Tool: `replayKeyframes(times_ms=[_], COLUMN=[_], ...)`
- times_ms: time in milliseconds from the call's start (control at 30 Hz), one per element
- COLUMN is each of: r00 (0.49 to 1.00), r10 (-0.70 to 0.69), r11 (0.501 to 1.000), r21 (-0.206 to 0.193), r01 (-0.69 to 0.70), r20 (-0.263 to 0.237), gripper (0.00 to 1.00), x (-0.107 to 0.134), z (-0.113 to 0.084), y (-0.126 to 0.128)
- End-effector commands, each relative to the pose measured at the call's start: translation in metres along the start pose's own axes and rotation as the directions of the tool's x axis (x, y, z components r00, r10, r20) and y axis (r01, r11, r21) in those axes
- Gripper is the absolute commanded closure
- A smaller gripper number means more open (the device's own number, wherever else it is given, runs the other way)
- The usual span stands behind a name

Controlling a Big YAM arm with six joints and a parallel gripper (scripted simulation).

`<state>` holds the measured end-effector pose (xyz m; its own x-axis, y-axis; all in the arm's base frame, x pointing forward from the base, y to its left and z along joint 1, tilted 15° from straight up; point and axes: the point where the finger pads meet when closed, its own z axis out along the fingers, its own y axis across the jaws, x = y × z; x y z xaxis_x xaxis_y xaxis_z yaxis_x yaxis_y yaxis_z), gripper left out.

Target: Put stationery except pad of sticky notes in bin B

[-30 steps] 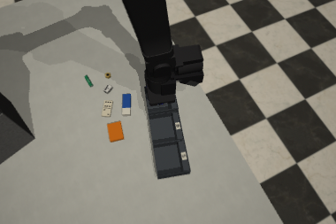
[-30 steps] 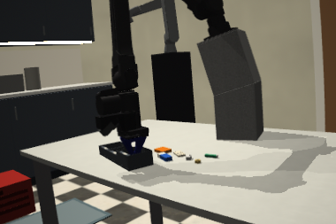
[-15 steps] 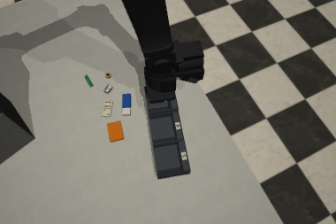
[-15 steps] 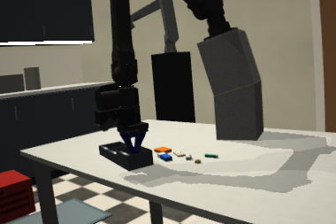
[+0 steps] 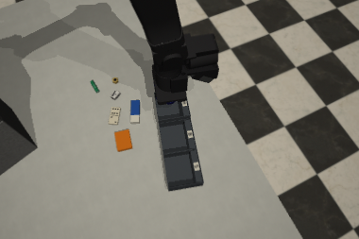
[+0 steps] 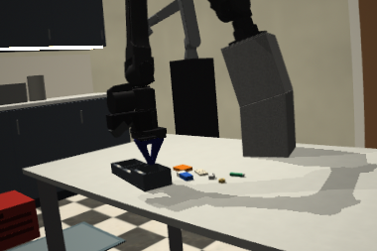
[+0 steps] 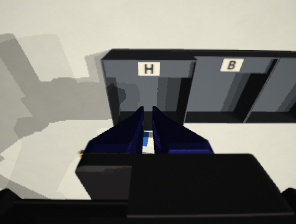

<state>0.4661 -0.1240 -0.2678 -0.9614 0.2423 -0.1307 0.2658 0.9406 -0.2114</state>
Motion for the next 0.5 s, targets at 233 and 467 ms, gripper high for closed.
replayKeyframes(times_ms=[233,467], r00=[1.0,1.0], r10=[0.002,0.002], r11=[1.0,1.0], r21=[-0.002,-0.002], r01=[-0.002,-0.002], r20=[0.028,0.029], gripper=[0.91,0.91], x=[-0.012,-0.011], z=[-0.052,-0.094], y=[0.005,0.005])
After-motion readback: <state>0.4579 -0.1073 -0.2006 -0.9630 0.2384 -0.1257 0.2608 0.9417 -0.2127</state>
